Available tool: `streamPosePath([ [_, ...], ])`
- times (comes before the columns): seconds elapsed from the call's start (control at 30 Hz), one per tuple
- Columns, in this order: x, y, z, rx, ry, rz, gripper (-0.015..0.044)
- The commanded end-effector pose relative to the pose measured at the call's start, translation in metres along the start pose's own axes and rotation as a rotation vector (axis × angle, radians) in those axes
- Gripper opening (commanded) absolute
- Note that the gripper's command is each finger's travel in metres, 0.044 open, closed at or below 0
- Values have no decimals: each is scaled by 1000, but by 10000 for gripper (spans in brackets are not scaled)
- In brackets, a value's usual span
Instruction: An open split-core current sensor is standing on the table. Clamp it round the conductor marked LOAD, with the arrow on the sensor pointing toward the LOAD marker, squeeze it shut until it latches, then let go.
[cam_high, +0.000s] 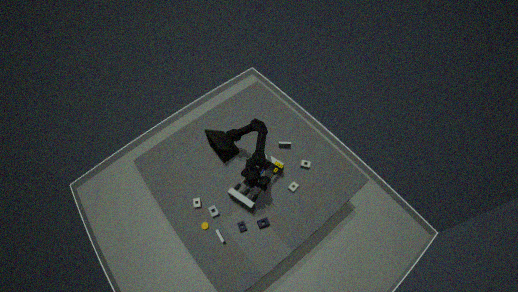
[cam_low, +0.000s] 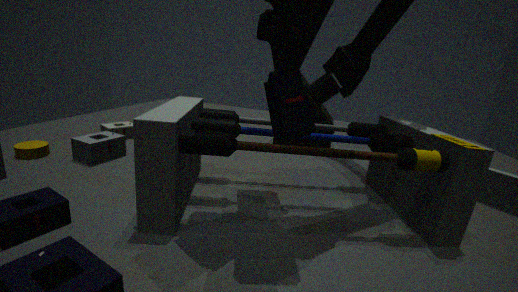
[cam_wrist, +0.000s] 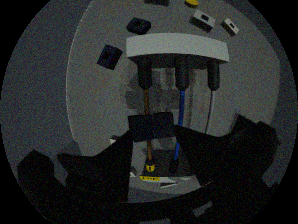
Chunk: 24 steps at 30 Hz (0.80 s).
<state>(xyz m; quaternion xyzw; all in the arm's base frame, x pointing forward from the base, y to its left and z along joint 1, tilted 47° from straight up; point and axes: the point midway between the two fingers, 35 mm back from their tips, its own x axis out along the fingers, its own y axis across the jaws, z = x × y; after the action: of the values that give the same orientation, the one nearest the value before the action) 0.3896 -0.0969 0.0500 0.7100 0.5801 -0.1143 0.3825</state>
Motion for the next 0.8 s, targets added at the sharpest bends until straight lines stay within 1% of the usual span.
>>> streamPosePath([
  [0.0, 5, 0, 1, 9, 3, 4, 0],
  [0.77, 43, 1, 0, 11, 5, 6, 0],
])
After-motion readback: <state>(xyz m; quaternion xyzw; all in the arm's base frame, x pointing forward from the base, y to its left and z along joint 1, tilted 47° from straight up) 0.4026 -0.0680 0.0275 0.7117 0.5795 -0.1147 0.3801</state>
